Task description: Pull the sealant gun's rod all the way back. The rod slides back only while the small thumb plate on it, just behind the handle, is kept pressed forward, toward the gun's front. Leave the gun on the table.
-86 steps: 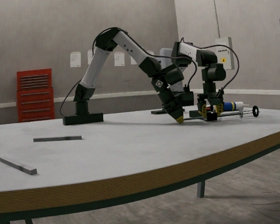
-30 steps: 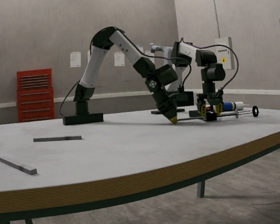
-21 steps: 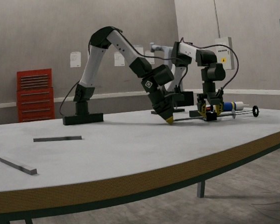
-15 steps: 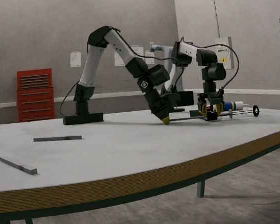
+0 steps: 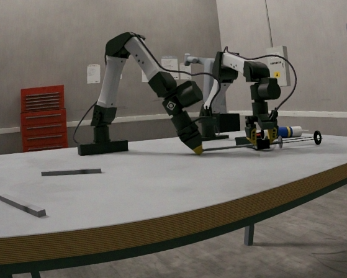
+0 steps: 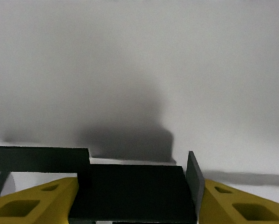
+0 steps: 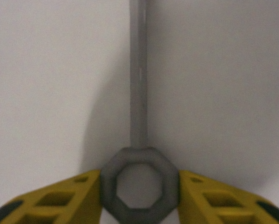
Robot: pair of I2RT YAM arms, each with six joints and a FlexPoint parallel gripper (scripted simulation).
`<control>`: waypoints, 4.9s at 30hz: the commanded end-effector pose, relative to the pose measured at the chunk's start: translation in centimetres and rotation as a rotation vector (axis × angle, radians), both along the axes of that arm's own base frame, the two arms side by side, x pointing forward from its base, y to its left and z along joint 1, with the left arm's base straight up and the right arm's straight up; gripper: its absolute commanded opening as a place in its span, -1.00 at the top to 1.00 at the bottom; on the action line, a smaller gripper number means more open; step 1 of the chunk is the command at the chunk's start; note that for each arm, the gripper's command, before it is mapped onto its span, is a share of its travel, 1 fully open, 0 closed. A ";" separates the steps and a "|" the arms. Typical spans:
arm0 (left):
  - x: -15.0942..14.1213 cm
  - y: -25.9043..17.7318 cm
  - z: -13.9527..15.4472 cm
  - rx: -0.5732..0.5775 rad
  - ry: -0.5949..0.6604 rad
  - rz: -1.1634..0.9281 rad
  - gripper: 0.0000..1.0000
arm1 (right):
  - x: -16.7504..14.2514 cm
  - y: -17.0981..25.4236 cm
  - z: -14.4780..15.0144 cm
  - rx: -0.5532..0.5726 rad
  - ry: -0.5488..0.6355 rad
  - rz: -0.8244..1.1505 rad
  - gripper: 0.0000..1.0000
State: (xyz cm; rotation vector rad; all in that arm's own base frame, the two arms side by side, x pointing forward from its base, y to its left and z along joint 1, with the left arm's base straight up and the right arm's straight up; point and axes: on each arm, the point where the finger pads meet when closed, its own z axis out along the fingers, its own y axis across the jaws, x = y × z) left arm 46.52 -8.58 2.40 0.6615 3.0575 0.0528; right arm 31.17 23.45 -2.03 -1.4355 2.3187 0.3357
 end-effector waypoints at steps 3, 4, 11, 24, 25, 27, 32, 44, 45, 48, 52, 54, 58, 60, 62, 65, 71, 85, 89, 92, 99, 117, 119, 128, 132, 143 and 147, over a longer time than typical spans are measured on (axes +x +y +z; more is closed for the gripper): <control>1.9 3.1 0.4 0.103 -0.078 0.055 0.08 | -2.3 -3.6 -0.3 -0.074 0.068 -0.016 0.46; 1.9 3.0 0.4 0.102 -0.077 0.054 0.08 | -2.1 -3.6 0.0 -0.052 0.048 -0.011 0.46; 0.8 1.4 -0.1 0.056 -0.034 0.033 0.08 | -1.5 -3.9 1.5 0.039 -0.030 0.014 0.46; 0.2 0.4 -0.2 0.027 -0.011 0.014 0.08 | -1.5 -3.7 0.8 0.029 -0.013 0.009 0.46; 0.0 0.2 -1.6 0.028 0.011 0.008 0.08 | -1.0 -3.3 0.9 0.040 -0.034 0.009 0.46; -0.5 -0.4 -1.7 0.010 0.034 0.000 0.08 | -0.8 -3.1 0.8 0.044 -0.040 0.008 0.46; 0.5 -0.5 0.2 0.002 -0.026 0.003 0.08 | -1.4 -3.5 1.1 0.047 -0.030 0.013 -0.21; 0.4 -0.9 3.0 -0.032 -0.051 0.005 -0.56 | -0.7 -4.7 6.7 0.073 -0.086 0.014 -0.32; 0.4 -0.9 3.3 -0.032 -0.054 0.005 -0.56 | -1.1 -5.0 6.9 0.069 -0.079 0.014 -0.32; 0.5 -1.0 4.4 -0.034 -0.060 0.004 -0.56 | -1.8 -5.2 5.5 0.047 -0.047 0.008 -0.32; 0.2 -1.3 3.5 -0.026 -0.022 0.003 -0.56 | -1.9 -5.3 5.2 0.044 -0.039 0.008 -0.32; 0.0 -1.4 2.6 -0.017 0.015 0.007 -0.56 | -2.0 -5.3 4.9 0.040 -0.031 0.008 -0.32; 0.0 -1.1 2.9 0.007 0.017 -0.014 -0.78 | -2.0 -5.3 4.9 0.040 -0.031 0.008 -0.32; 0.8 0.0 4.4 0.022 -0.034 -0.023 -1.00 | -1.3 -5.3 5.6 0.047 -0.065 -0.023 -0.32; 0.9 0.5 4.5 0.027 -0.038 -0.020 -1.00 | -1.3 -5.1 6.0 0.055 -0.086 -0.057 -0.32; 0.9 0.6 4.6 0.016 -0.037 -0.004 -1.00 | -1.2 -4.5 7.9 0.095 -0.156 -0.132 -0.32; 0.9 0.7 4.6 0.015 -0.038 -0.002 -1.00 | -3.3 -2.8 13.2 0.266 -0.317 -0.248 -0.32; 0.9 0.6 4.6 0.015 -0.038 -0.004 -1.00 | -7.8 -1.9 18.9 0.570 -0.439 -0.333 -0.32; 0.9 0.6 4.6 0.015 -0.038 -0.004 -1.00 | -8.7 -1.8 19.6 0.620 -0.449 -0.333 -0.32; 0.9 0.6 4.6 0.015 -0.038 -0.004 -1.00 | -8.8 -1.8 19.3 0.616 -0.445 -0.332 -0.32; 0.6 1.0 3.5 0.027 -0.024 -0.009 -1.00 | -9.0 -1.7 19.4 0.612 -0.442 -0.315 -0.32; 0.3 1.3 -0.2 0.032 0.006 -0.007 -1.00 | -9.0 -1.7 19.4 0.612 -0.442 -0.315 -0.32; 0.3 1.4 -0.5 0.031 0.006 -0.007 -1.00 | -9.0 -1.7 19.4 0.612 -0.442 -0.315 -0.32; 0.5 1.4 -1.2 0.029 -0.002 -0.007 -1.00 | -9.0 -1.7 19.4 0.612 -0.442 -0.315 -0.32; 0.7 1.2 0.1 0.018 -0.028 -0.005 -0.35 | -9.0 -1.7 19.4 0.612 -0.442 -0.315 -0.32; 0.2 0.9 0.0 0.021 -0.013 -0.006 -0.10 | -9.0 -1.7 19.4 0.612 -0.442 -0.315 -0.32; 0.3 0.8 0.0 0.020 -0.017 -0.006 0.01 | -9.0 -1.7 19.4 0.612 -0.442 -0.315 -0.32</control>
